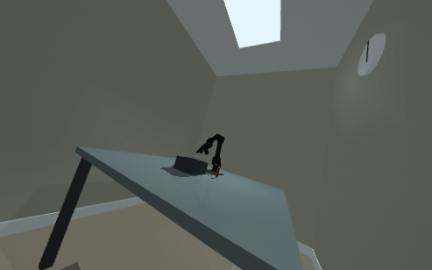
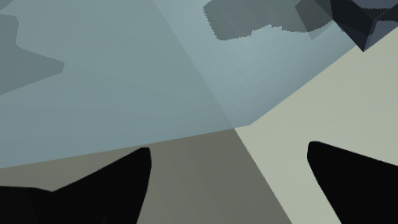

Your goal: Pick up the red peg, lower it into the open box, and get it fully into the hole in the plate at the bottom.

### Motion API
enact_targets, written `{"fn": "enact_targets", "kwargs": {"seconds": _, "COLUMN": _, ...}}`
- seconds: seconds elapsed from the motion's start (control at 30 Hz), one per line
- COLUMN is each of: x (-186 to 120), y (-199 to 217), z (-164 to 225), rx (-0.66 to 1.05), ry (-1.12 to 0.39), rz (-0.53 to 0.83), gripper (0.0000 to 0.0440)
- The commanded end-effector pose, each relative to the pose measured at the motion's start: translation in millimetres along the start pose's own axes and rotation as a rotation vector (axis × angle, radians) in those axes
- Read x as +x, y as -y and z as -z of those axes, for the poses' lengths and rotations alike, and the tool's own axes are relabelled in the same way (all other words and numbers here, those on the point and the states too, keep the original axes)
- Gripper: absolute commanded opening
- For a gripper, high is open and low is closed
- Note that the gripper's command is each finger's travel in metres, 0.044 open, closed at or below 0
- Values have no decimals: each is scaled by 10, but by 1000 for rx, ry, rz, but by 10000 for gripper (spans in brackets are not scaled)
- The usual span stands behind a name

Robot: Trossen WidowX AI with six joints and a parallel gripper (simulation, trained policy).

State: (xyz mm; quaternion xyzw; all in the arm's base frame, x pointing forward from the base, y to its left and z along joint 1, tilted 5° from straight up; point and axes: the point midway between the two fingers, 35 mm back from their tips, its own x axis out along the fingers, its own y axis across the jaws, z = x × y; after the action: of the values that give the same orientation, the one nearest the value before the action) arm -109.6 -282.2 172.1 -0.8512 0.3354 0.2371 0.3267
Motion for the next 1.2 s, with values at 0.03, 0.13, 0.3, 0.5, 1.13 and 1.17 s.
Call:
{"fn": "enact_targets", "kwargs": {"seconds": 0.03, "x": 51, "y": 3, "z": 50, "rx": -62, "ry": 12, "rz": -3, "gripper": 440}}
{"fn": "enact_targets", "kwargs": {"seconds": 0.13, "x": 170, "y": 58, "z": 126, "rx": -158, "ry": 50, "rz": 11, "gripper": 440}}
{"fn": "enact_targets", "kwargs": {"seconds": 0.3, "x": 400, "y": 193, "z": 224, "rx": -306, "ry": 133, "rz": 46, "gripper": 440}}
{"fn": "enact_targets", "kwargs": {"seconds": 0.5, "x": 662, "y": 388, "z": 327, "rx": -486, "ry": 228, "rz": 90, "gripper": 440}}
{"fn": "enact_targets", "kwargs": {"seconds": 1.13, "x": 1337, "y": 1230, "z": 538, "rx": -1085, "ry": 458, "rz": 232, "gripper": 440}}
{"fn": "enact_targets", "kwargs": {"seconds": 1.17, "x": 1365, "y": 1283, "z": 542, "rx": -1117, "ry": 467, "rz": 240, "gripper": 440}}
